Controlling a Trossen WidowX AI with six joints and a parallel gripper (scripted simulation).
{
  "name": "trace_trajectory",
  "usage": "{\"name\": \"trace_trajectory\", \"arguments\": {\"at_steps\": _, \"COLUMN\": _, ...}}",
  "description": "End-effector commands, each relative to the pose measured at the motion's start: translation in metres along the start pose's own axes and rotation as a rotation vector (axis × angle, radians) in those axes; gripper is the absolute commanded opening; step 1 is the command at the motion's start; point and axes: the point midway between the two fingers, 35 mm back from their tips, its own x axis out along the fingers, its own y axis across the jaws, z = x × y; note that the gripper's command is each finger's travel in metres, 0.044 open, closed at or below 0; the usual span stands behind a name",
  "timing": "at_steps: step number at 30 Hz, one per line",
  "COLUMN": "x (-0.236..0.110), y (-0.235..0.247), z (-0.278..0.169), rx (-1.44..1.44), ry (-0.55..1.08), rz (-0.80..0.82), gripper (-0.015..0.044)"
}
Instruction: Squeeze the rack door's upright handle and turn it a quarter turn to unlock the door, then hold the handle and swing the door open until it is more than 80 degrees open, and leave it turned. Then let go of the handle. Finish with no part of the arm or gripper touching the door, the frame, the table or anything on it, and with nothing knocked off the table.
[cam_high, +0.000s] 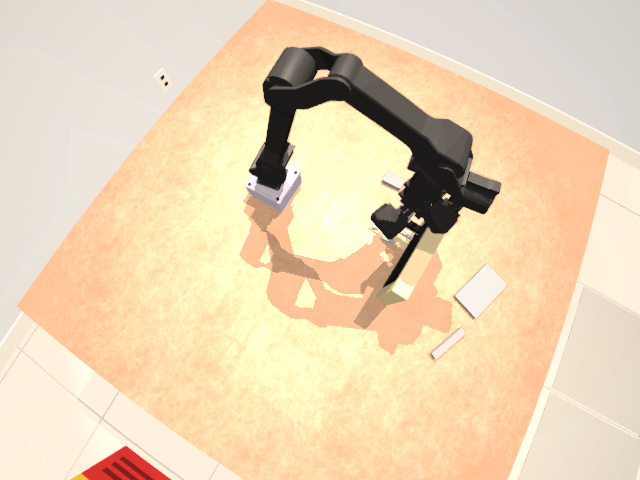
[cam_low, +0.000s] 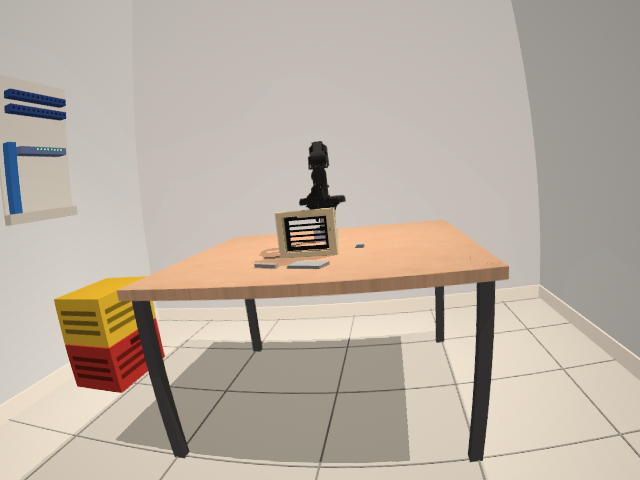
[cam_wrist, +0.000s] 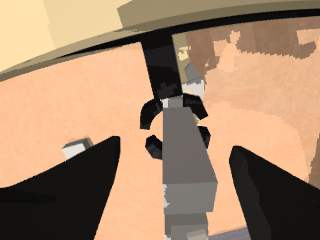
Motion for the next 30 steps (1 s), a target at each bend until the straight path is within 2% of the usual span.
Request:
{"name": "trace_trajectory", "arguments": {"at_steps": 1, "x": 0.0003, "y": -0.0002, "z": 0.0003, "rx": 0.181, "ry": -0.002, "rz": -0.002, "gripper": 0.0283}}
{"name": "trace_trajectory", "arguments": {"at_steps": 25, "x": 0.0005, "y": -0.0003, "z": 0.0003, "rx": 1.370, "ry": -0.003, "rz": -0.001, "gripper": 0.0283}}
{"name": "trace_trajectory", "arguments": {"at_steps": 30, "x": 0.0005, "y": -0.0003, "z": 0.0003, "rx": 1.444, "ry": -0.003, "rz": -0.001, "gripper": 0.0283}}
